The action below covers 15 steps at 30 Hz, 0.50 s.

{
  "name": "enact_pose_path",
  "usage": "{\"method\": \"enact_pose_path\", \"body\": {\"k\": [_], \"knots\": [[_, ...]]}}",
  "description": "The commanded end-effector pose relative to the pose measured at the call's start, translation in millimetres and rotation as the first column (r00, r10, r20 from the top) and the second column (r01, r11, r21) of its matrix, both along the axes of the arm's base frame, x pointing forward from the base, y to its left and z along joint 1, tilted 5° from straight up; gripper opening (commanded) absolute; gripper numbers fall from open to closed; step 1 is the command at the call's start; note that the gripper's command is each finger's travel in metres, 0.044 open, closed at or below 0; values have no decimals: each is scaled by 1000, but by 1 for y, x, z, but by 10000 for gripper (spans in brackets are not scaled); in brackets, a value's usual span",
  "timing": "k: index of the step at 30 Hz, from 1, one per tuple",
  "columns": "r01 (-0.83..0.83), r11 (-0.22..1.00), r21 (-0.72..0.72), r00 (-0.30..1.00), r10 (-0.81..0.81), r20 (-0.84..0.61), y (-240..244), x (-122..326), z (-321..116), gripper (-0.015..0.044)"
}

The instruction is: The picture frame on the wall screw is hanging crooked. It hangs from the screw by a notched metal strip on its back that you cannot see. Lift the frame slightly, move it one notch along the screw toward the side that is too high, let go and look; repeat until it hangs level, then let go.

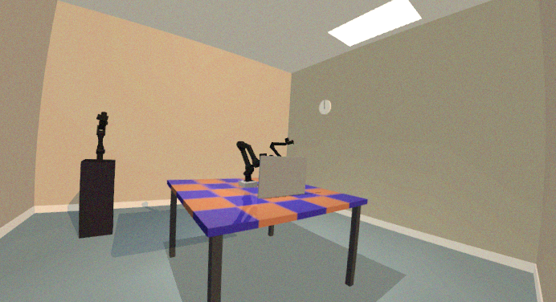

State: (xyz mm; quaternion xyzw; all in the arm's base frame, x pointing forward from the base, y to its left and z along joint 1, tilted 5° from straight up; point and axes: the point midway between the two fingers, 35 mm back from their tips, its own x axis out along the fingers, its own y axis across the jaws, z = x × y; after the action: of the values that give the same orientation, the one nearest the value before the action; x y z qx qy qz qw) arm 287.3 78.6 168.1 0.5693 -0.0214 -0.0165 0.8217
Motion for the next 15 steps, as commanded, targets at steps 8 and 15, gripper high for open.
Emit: {"method": "enact_pose_path", "body": {"k": [8,15], "knots": [[-2,1000,7,1000,2,7,-4,74,2,260],[-2,1000,7,1000,2,7,-5,75,2,260]]}}
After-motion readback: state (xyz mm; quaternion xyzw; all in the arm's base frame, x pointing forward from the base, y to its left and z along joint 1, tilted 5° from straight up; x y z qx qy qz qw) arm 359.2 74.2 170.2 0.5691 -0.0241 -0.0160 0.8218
